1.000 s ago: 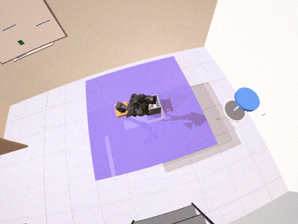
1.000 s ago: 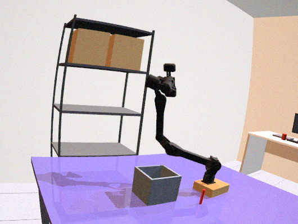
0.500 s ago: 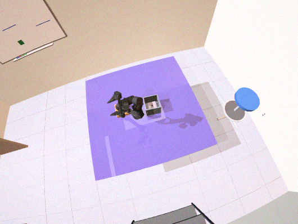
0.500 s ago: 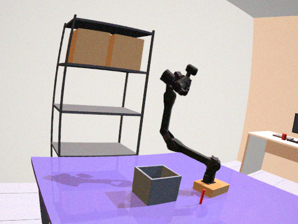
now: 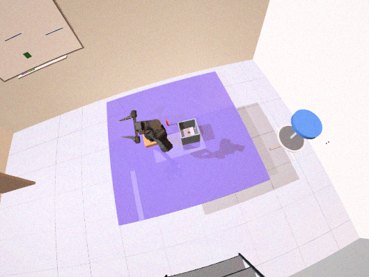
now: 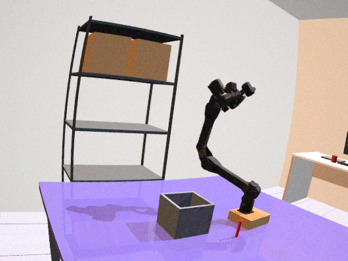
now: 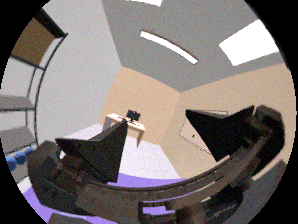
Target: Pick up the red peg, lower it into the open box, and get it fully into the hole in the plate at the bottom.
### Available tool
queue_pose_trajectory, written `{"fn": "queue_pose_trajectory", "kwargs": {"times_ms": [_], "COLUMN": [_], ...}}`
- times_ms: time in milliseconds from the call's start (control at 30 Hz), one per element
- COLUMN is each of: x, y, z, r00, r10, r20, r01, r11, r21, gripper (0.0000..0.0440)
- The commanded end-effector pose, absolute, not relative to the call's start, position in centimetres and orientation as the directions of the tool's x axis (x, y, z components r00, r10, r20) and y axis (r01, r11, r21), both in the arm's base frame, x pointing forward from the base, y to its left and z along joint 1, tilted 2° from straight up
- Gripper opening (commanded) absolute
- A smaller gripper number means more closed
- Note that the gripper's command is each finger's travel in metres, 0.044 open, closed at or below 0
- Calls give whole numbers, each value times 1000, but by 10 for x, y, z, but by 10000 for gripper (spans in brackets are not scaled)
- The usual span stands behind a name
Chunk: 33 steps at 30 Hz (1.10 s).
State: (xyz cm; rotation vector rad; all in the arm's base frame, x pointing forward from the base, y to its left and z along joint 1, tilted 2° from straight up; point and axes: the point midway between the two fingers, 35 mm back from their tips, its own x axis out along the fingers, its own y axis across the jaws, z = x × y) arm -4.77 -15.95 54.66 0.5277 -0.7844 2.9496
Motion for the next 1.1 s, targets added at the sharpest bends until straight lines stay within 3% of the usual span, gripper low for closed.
{"fn": "queue_pose_trajectory", "kwargs": {"times_ms": [0,533,1067], "x": [-62,-102,-108], "y": [-137,-51,32], "z": [544,517,477], "r00": [-951,-918,-785], "r10": [29,357,619], "r20": [309,171,-14], "r01": [-150,-343,-527], "r11": [-915,-933,-655], "r21": [-374,108,541], "gripper": [440,440,440]}}
